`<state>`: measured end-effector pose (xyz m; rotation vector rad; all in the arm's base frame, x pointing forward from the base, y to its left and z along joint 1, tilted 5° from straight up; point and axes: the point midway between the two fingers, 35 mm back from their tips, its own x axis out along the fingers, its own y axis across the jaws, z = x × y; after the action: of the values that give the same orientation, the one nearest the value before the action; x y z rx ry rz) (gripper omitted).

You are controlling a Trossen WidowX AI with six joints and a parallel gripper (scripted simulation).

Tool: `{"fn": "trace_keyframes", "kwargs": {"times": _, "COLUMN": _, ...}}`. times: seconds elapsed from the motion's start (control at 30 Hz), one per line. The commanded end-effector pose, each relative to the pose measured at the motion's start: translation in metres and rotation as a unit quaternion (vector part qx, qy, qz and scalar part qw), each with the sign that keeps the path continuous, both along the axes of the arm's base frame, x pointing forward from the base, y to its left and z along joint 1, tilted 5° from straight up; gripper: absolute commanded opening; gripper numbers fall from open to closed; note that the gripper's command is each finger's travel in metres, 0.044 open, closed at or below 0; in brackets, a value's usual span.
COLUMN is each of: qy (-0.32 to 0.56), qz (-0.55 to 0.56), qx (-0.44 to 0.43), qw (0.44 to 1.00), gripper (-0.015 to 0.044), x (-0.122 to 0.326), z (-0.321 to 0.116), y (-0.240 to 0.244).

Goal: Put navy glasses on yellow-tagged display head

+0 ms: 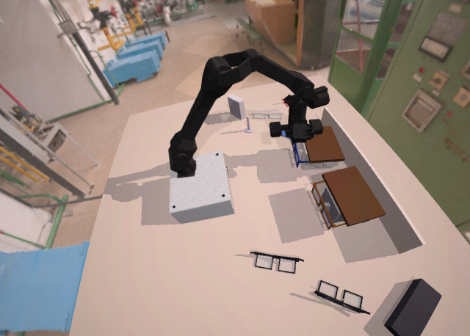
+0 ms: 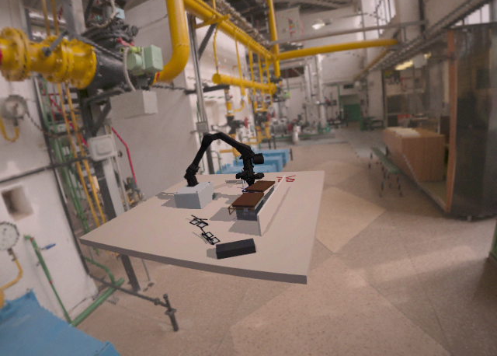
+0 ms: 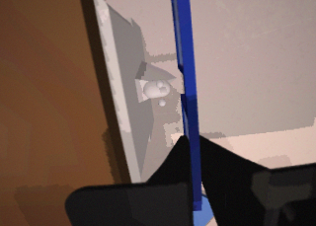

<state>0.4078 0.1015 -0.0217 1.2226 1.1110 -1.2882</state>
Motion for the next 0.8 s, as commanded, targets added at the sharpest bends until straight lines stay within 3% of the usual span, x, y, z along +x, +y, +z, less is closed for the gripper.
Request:
{"fn": "trace_keyframes", "kwargs": {"times": 0.0, "qy": 0.000, "qz": 0.003, "qx": -0.002, "qw": 1.000, "gripper": 0.0000, "x": 0.0001, "z": -0.0014, "y": -0.0006}}
{"fn": "trace_keyframes", "kwargs": {"times": 0.77, "qy": 0.000, "qz": 0.003, "qx": -0.002, "qw": 1.000, "gripper": 0.0000, "x": 0.0000, "z": -0.0036, "y": -0.0007}}
